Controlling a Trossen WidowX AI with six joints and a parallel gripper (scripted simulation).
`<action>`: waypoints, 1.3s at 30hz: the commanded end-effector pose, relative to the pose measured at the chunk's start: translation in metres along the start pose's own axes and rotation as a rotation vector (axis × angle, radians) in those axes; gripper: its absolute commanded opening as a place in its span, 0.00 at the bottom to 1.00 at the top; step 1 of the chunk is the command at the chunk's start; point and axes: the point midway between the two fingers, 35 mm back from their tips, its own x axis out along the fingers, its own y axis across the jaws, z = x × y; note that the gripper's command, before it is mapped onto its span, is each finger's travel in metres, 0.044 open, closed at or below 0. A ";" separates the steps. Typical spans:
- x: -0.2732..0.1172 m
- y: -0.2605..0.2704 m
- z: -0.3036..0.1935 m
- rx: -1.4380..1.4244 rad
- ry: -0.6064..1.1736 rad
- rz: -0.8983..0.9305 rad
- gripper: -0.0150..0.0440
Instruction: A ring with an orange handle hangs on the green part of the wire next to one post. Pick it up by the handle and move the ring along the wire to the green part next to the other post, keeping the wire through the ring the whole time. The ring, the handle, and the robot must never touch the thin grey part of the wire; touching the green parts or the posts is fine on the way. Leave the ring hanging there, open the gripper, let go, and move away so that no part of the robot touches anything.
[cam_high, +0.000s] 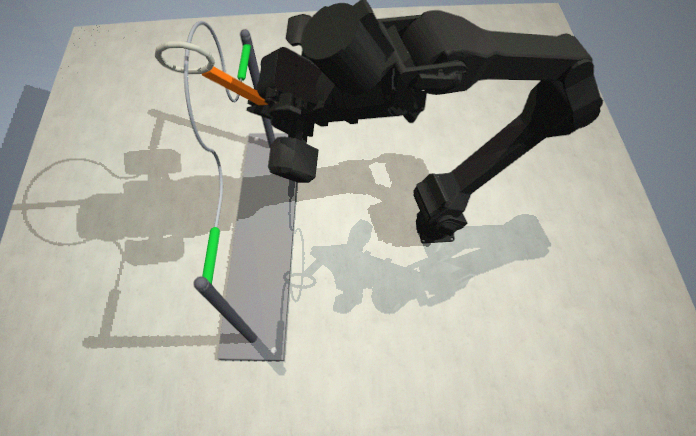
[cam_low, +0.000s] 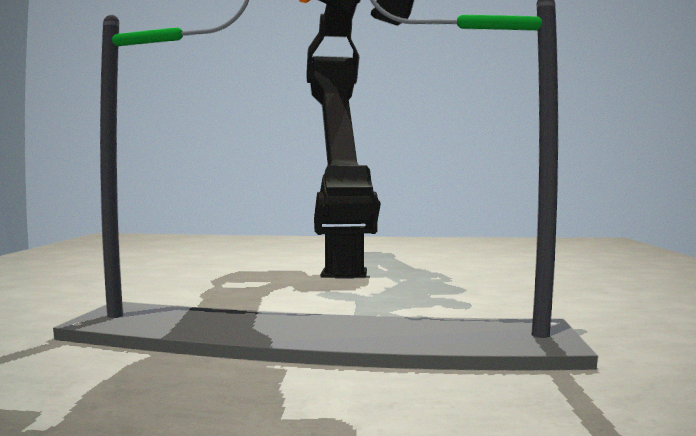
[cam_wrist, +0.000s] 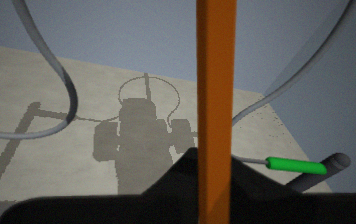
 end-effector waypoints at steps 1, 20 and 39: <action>-0.001 -0.003 0.001 -0.043 -0.013 -0.030 0.00; -0.001 -0.013 0.002 -0.276 -0.044 -0.168 0.00; -0.002 -0.022 0.006 -0.509 -0.073 -0.303 0.00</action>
